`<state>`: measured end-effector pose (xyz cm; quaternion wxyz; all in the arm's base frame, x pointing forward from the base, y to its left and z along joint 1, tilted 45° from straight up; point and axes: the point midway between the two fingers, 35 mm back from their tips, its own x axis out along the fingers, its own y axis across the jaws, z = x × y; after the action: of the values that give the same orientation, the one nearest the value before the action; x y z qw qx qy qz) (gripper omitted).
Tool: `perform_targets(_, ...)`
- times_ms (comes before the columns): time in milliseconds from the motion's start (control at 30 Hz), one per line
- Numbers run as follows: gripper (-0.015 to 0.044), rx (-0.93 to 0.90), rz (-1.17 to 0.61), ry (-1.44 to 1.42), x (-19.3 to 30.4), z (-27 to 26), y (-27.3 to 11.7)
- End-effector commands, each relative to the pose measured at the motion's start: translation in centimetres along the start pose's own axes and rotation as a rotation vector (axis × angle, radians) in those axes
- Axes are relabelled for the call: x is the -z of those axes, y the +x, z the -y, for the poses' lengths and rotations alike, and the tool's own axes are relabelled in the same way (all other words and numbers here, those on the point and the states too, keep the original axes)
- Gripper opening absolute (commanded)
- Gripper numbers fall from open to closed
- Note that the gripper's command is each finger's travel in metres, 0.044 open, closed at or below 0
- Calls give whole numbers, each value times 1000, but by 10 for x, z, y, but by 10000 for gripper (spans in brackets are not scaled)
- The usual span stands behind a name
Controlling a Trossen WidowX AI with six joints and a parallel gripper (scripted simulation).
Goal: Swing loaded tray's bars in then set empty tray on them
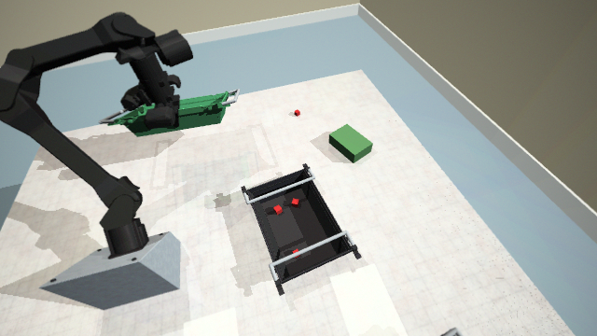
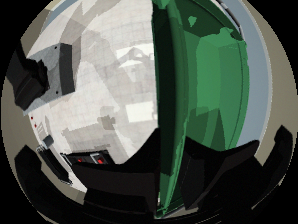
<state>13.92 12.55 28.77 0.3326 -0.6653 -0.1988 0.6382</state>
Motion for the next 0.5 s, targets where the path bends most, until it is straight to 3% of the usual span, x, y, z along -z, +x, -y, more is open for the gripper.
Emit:
perform_targets(0, 0, 15, -2, -10, -1, 4, -2)
perform_targets(467, 0, -2, -9, 72, 21, -1, 0)
